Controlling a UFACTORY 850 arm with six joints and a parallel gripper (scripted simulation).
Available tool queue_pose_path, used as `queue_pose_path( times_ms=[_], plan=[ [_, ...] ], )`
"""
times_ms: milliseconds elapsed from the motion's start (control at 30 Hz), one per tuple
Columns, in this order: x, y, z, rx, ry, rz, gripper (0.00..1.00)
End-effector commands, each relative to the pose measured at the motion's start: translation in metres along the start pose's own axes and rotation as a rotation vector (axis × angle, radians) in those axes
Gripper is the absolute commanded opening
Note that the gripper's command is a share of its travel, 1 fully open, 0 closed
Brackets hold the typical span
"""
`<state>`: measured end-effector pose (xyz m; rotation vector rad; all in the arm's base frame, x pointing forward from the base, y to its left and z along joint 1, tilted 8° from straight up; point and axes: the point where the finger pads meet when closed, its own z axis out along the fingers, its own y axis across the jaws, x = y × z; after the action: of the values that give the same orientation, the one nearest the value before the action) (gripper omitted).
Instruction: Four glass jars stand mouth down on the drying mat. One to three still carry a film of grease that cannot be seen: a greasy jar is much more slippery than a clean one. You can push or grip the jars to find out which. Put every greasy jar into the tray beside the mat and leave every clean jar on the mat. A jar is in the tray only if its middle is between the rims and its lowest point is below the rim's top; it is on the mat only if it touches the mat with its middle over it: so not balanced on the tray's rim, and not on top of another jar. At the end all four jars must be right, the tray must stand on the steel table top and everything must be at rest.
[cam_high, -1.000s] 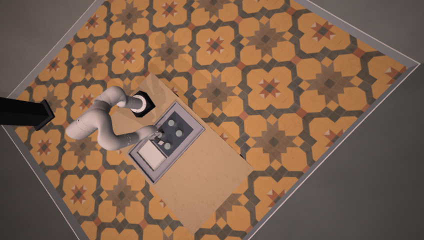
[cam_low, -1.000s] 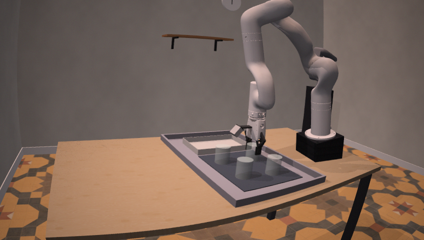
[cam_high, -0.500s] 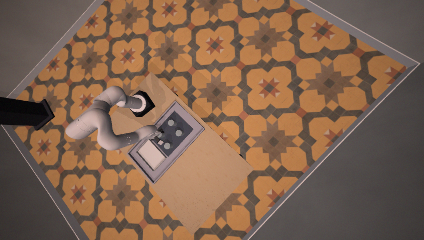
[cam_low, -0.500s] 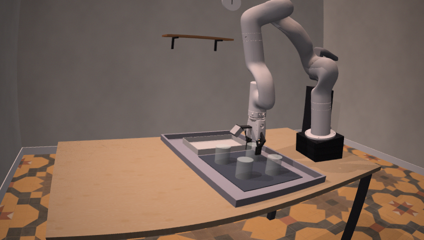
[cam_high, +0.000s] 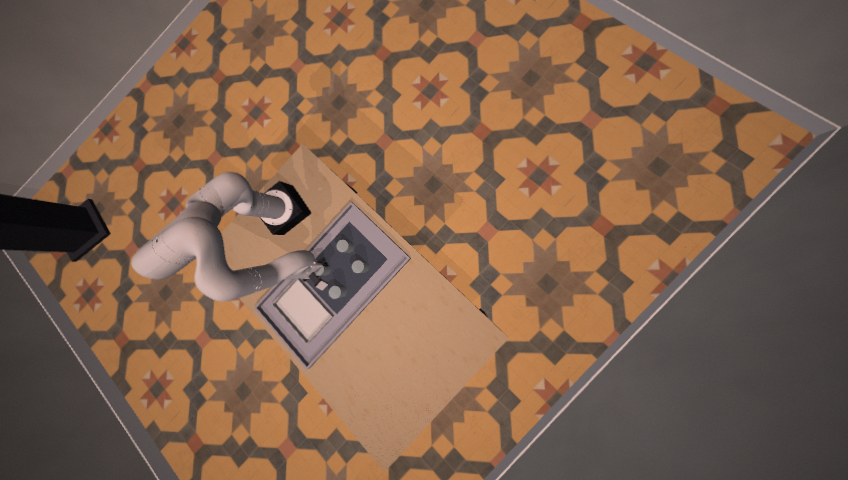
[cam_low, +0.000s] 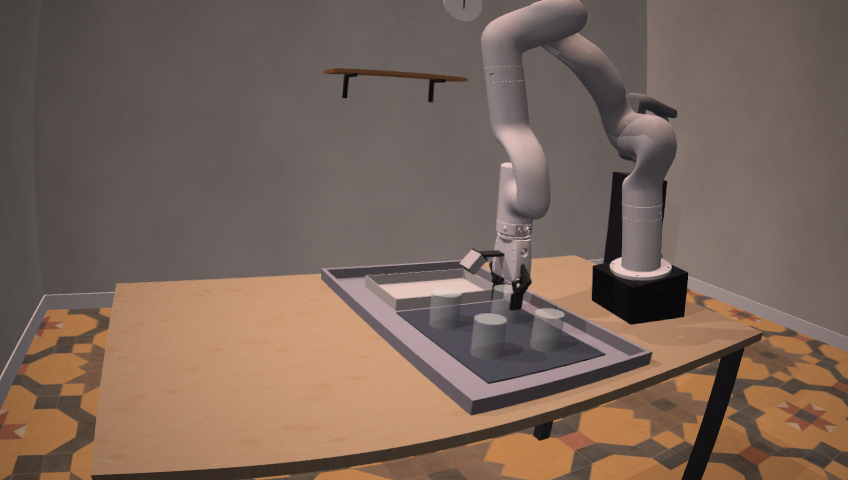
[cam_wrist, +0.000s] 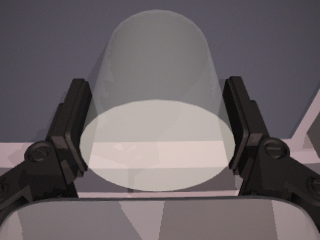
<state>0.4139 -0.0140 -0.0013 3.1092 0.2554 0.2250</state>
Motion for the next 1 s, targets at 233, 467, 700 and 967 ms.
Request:
queue_pose_path(
  times_ms=[233, 467, 700, 967],
  plan=[
    [0.0006, 0.0001, -0.0003, 0.0, 0.001, 0.0, 0.78],
    [0.0006, 0.0001, -0.0003, 0.0, 0.001, 0.0, 0.78],
    [0.0006, 0.0001, -0.0003, 0.0, 0.001, 0.0, 0.75],
    [0.0006, 0.0001, -0.0003, 0.0, 0.001, 0.0, 0.75]
  ],
)
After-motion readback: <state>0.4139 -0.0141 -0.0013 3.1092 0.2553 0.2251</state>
